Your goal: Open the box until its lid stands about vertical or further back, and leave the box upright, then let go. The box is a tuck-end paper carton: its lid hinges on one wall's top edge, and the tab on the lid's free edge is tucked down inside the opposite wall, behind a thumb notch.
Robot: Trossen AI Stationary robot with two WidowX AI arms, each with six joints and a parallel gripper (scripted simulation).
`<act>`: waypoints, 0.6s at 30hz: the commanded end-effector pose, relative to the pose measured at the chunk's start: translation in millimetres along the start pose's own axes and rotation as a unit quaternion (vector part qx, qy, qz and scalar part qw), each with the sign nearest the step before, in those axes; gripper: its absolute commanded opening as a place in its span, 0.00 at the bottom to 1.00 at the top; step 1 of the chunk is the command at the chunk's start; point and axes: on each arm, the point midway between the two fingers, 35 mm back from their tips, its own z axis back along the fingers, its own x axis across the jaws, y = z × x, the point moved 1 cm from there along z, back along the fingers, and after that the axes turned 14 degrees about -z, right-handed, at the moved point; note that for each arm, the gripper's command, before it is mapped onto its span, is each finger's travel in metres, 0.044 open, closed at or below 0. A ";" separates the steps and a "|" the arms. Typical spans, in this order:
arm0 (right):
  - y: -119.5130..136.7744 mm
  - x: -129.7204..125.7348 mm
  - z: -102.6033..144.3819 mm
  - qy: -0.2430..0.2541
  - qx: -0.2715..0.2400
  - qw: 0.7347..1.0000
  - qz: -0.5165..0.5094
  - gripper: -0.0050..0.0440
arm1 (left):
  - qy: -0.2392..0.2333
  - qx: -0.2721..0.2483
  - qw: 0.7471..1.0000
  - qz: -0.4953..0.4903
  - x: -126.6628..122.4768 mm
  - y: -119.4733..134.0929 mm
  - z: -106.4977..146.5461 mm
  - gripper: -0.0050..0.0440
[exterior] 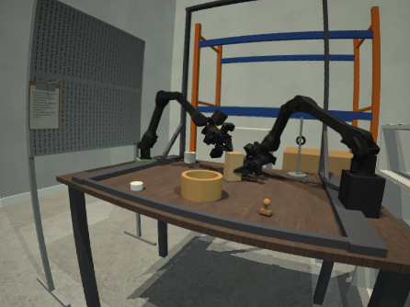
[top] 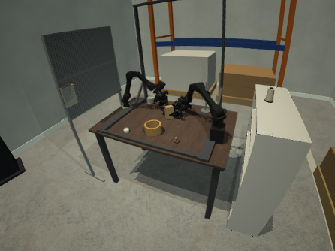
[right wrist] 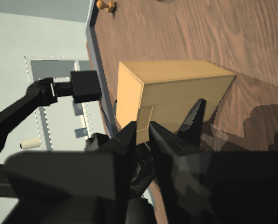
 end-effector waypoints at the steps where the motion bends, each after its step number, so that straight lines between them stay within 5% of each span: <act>1: 4.9 18.5 12.0 -0.016 0.010 1.000 -0.014 0.20 | 0.006 0.000 1.000 0.016 -3.8 -14.4 2.8 0.56; 18: 4.7 21.3 18.8 -0.017 0.009 1.000 -0.015 0.20 | 0.006 0.000 1.000 0.016 -3.8 -14.4 2.8 0.56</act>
